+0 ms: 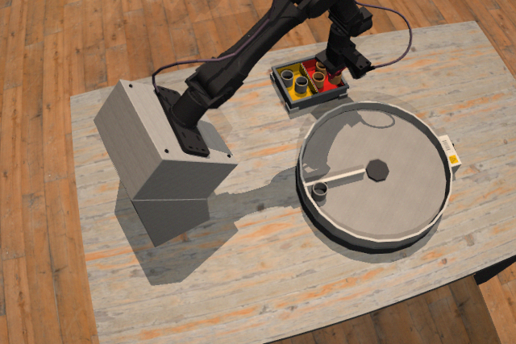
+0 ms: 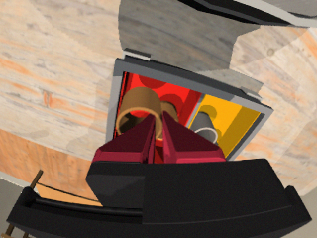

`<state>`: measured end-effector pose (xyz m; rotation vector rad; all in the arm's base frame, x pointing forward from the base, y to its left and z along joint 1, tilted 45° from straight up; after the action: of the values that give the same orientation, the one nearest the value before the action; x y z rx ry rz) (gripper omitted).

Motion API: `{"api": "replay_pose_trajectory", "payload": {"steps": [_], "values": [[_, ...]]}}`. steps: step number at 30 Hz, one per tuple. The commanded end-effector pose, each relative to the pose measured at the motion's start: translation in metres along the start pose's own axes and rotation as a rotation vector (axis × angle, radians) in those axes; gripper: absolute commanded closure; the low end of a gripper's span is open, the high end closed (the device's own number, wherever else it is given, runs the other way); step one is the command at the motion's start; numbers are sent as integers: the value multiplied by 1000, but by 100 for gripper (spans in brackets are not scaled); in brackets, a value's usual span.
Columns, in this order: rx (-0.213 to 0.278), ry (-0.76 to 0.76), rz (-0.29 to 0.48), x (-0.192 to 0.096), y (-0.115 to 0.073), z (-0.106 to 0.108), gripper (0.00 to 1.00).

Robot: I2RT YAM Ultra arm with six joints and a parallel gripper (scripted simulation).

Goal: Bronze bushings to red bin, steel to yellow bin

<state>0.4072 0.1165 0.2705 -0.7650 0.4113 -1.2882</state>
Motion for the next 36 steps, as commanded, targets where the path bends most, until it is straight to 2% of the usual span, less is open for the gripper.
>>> {"api": "replay_pose_trajectory", "payload": {"steps": [1,36], "values": [[39,5,-5,4,-14,8,100],[48,2,-4,-2,-18,13,100]]}}
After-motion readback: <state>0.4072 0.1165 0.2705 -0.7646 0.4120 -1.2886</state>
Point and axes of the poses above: the point where the finger pads meet when closed, its own y axis out along the fingers, its own z axis across the jaws, x = y × z, the point moved 10 cm from there along -y, back along the fingers, and after that the axes turned 4 degrees about -y, right-handed, at the moved point
